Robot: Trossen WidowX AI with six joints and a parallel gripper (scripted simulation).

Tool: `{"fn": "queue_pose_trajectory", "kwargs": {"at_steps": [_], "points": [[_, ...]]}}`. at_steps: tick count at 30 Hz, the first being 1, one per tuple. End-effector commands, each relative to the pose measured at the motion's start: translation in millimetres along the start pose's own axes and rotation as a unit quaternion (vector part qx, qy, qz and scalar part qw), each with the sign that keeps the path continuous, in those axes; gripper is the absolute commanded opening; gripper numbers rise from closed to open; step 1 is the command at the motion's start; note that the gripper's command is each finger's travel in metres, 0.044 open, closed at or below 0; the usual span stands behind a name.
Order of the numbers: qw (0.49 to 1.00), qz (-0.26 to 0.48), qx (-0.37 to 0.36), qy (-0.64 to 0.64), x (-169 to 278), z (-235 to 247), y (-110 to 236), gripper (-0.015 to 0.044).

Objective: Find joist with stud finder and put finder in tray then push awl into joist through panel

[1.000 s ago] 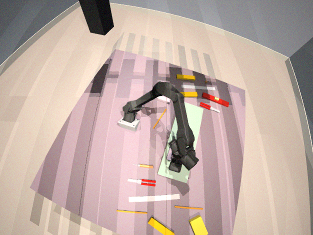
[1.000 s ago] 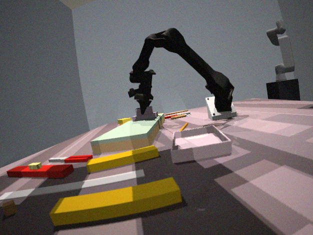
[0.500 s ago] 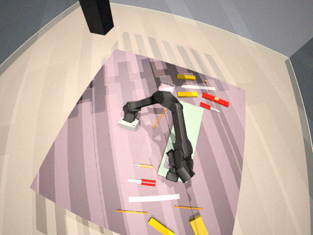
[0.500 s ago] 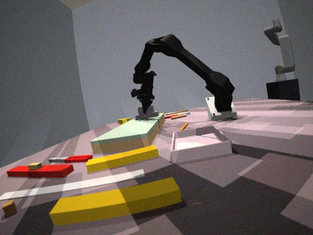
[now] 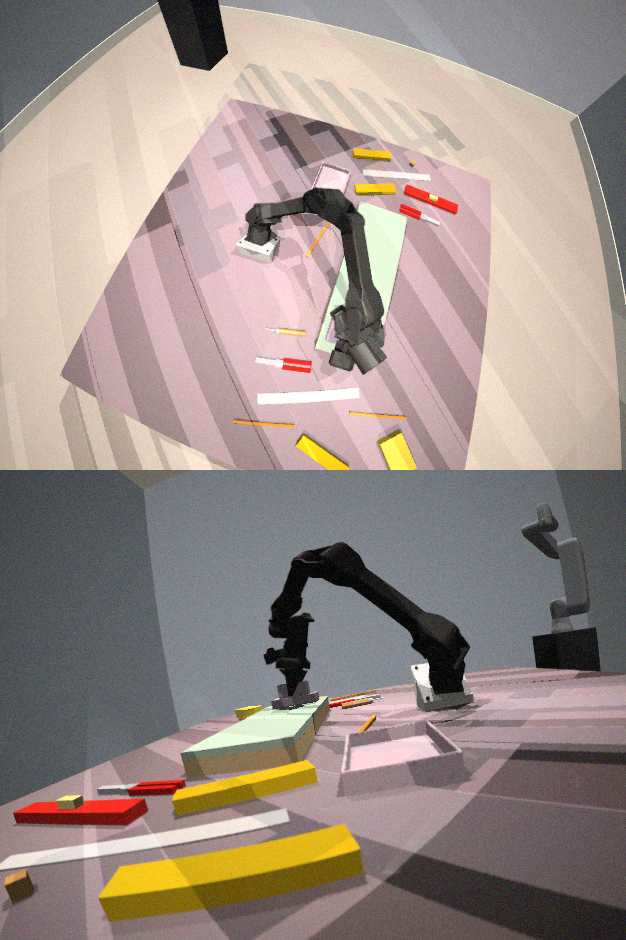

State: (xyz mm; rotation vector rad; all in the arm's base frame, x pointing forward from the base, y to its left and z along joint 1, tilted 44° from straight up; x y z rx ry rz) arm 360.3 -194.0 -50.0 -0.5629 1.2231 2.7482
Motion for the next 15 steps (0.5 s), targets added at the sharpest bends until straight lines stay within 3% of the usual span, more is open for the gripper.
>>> {"fn": "queue_pose_trajectory", "kwargs": {"at_steps": [1,15], "points": [[1.0,-0.001,0.0,0.0,-1.0,0.0,1.8,0.0],[1.0,0.001,0.002,0.0,-15.8,-9.3,47.1,0.0]]}}
Point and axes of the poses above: the point midway between the two fingers, 35 mm back from their tips, its own y axis back along the fingers, its own z axis across the jaws, x = y × z, the point moved 7 cm from there along y, back along the fingers, and after that the axes turned 15 degrees about y, right-handed, at the moved point
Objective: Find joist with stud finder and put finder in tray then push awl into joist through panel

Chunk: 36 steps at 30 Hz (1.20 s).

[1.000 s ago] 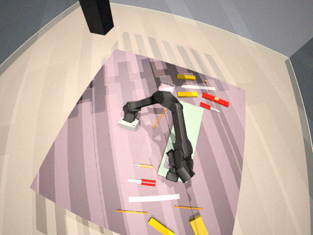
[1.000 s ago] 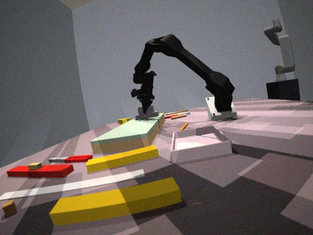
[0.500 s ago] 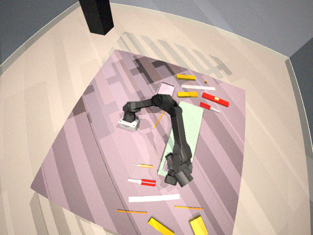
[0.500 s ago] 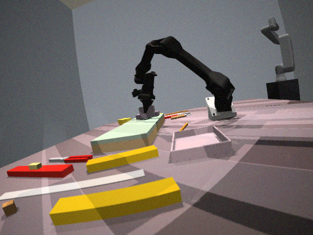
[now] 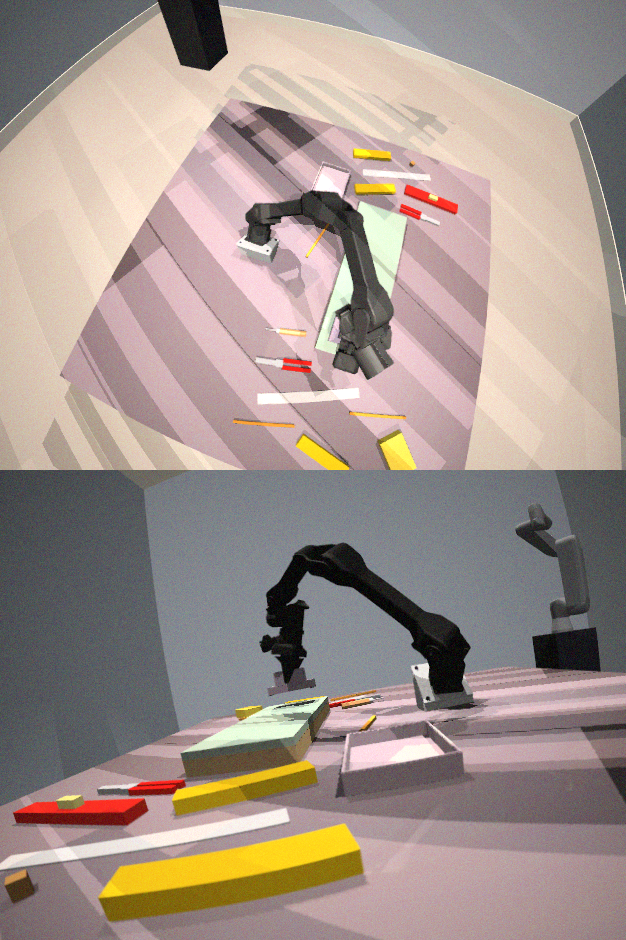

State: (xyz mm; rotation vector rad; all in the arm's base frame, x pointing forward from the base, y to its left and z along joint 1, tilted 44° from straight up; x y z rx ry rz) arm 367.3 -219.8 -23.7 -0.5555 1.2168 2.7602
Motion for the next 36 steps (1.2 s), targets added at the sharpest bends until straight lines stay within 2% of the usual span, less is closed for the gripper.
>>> {"fn": "queue_pose_trajectory", "kwargs": {"at_steps": [1,13,18,36], "points": [[1.0,-0.003,0.006,0.002,-2.5,-4.7,16.4,0.0],[1.0,-0.002,0.007,0.003,-9.6,-5.3,60.0,0.0],[1.0,-0.002,0.006,0.011,-14.5,0.8,62.9,0.0],[0.987,0.001,-0.011,0.158,-77.3,115.8,66.5,0.0]]}}
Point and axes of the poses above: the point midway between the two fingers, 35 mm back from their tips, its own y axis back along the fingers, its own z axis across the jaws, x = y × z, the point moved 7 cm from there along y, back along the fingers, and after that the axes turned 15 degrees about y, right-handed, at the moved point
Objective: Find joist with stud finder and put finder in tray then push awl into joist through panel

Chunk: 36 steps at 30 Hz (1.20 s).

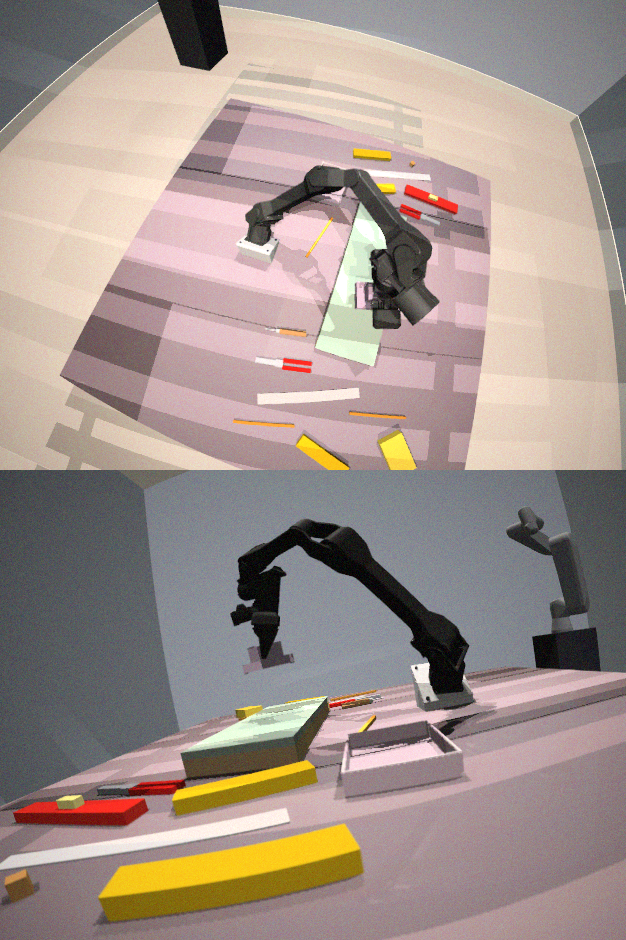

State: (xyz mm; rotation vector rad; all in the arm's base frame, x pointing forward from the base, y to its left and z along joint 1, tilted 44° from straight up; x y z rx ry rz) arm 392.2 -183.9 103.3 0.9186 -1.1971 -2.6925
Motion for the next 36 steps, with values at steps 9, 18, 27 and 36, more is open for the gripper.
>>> {"fn": "queue_pose_trajectory", "kwargs": {"at_steps": [9,18,27,36], "points": [[0.995,-0.009,-0.01,0.099,-44.2,73.0,5.0,0.0],[0.984,-0.013,-0.026,0.175,-66.8,133.1,2.1,0.0],[0.967,-0.019,-0.045,0.25,-78.3,194.0,-0.7,0.0],[0.944,-0.028,-0.067,0.323,-78.7,253.8,-2.6,0.0]]}}
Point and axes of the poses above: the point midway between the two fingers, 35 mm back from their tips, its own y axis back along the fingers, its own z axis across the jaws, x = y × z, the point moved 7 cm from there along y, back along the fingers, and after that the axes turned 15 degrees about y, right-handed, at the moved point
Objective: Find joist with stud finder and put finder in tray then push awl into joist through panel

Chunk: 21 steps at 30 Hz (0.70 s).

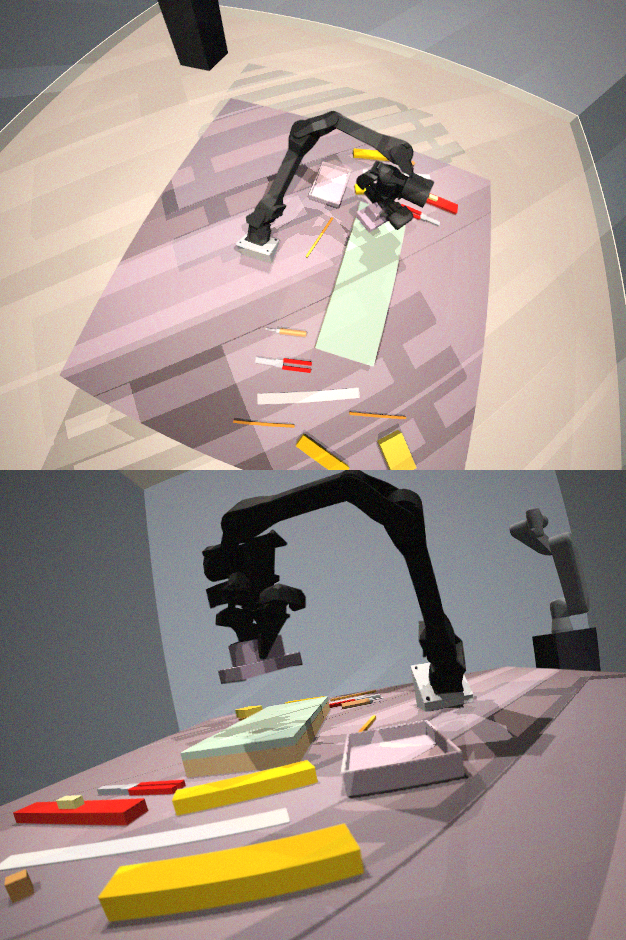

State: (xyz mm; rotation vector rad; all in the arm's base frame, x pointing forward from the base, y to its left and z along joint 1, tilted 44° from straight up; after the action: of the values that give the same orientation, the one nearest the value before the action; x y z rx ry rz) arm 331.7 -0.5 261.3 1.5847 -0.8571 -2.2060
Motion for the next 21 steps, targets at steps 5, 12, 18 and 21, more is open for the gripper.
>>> {"fn": "queue_pose_trajectory", "kwargs": {"at_steps": [5,12,18,21], "points": [[0.998,-0.015,-0.011,0.066,-24.0,43.8,-2.3,0.0],[0.991,-0.027,-0.029,0.125,-39.0,84.4,-7.9,0.0],[0.983,-0.038,-0.045,0.174,-46.8,119.5,-11.4,0.0],[0.978,-0.045,-0.054,0.198,-49.0,136.9,-12.8,0.0]]}}
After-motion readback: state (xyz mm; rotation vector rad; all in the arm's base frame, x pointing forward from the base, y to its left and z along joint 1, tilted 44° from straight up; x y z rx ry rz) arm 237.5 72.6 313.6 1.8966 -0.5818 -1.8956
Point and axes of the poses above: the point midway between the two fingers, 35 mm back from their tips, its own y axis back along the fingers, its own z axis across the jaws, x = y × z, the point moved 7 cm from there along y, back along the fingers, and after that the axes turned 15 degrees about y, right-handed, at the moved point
